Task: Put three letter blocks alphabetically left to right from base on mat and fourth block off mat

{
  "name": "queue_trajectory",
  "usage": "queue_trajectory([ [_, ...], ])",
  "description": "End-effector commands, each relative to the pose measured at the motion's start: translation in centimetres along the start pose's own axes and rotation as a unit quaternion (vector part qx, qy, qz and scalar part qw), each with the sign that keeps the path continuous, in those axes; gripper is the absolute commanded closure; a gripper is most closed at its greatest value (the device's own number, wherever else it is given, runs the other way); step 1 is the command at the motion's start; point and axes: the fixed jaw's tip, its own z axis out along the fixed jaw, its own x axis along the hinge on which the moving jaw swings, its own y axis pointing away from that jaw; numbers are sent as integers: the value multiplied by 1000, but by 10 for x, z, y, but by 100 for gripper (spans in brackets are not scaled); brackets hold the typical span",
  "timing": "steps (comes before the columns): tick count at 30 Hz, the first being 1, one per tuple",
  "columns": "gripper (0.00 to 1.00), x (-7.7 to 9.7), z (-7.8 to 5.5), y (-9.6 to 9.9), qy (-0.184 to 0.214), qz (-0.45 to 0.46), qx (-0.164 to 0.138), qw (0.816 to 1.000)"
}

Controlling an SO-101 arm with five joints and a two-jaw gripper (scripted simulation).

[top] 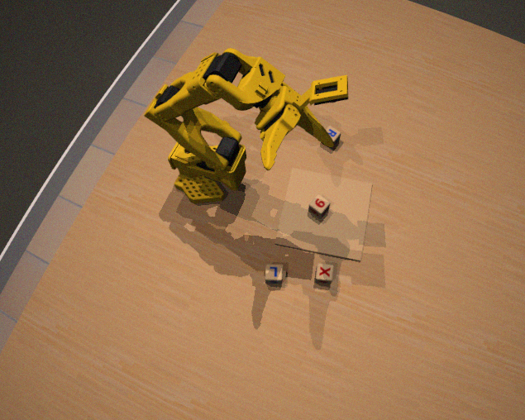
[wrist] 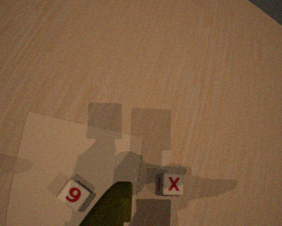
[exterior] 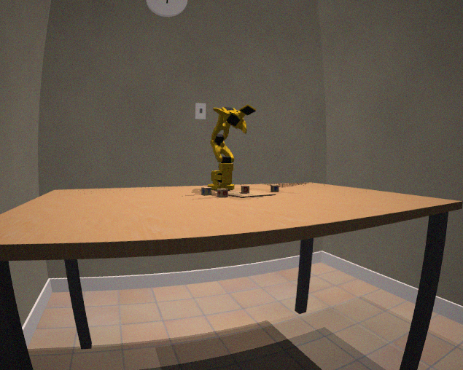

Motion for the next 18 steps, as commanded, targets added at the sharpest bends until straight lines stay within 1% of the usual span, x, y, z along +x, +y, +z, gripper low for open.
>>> queue_trajectory([
  [1, 0, -1, -3, -2, -5, 11, 5, 1000],
  [7, 0, 16, 4, 3, 46, 49, -9, 998],
  [9, 0, 20, 5, 4, 57, 58, -11, 997],
  [16, 0, 22, 5, 5, 63, 62, -13, 996],
  [18, 0, 25, 6, 6, 71, 68, -14, 995],
])
